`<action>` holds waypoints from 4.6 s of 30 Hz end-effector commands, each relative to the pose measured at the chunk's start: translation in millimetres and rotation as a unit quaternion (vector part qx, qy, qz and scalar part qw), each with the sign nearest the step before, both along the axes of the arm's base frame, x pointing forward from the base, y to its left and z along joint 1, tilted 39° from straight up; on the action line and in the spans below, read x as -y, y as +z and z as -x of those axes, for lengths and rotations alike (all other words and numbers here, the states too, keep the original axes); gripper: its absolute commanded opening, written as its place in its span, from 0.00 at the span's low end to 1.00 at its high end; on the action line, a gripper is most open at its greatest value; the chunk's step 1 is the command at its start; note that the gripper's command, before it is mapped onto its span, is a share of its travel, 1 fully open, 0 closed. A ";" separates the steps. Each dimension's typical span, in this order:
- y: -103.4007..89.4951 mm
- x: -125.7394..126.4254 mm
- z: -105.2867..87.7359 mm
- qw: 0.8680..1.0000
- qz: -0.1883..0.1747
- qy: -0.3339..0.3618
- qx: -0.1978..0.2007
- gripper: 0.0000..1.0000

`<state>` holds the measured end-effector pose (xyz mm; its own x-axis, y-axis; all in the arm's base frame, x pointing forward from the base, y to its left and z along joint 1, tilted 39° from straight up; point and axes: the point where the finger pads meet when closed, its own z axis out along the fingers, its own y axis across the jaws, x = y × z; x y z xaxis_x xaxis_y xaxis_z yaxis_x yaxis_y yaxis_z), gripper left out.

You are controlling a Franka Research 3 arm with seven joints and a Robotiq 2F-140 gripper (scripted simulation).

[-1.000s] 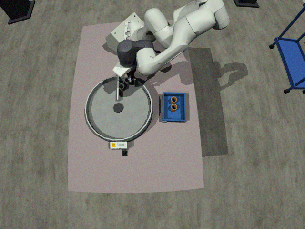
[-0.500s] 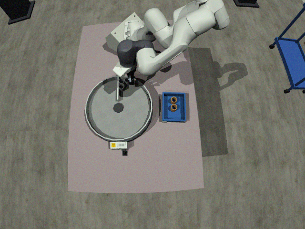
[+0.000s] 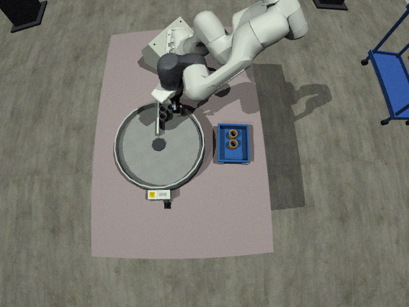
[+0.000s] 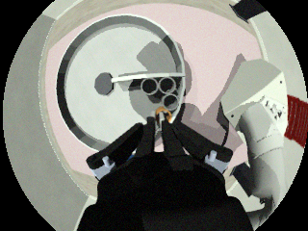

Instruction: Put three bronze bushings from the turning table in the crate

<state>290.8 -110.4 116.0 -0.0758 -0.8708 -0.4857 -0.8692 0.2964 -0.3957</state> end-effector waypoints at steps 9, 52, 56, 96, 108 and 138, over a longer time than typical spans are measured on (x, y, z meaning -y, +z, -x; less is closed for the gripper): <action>-1.2 -0.2 0.3 1.000 0.001 0.001 0.000 0.00; 28.1 14.5 18.5 1.000 0.001 0.001 0.000 0.00; 42.3 21.7 27.4 1.000 0.001 0.001 0.000 0.00; 52.5 26.8 33.8 1.000 0.001 0.001 0.000 0.00; 56.9 23.4 29.4 1.000 0.001 0.001 0.000 0.00; 205.3 -89.6 -117.4 1.000 0.001 0.001 0.000 0.00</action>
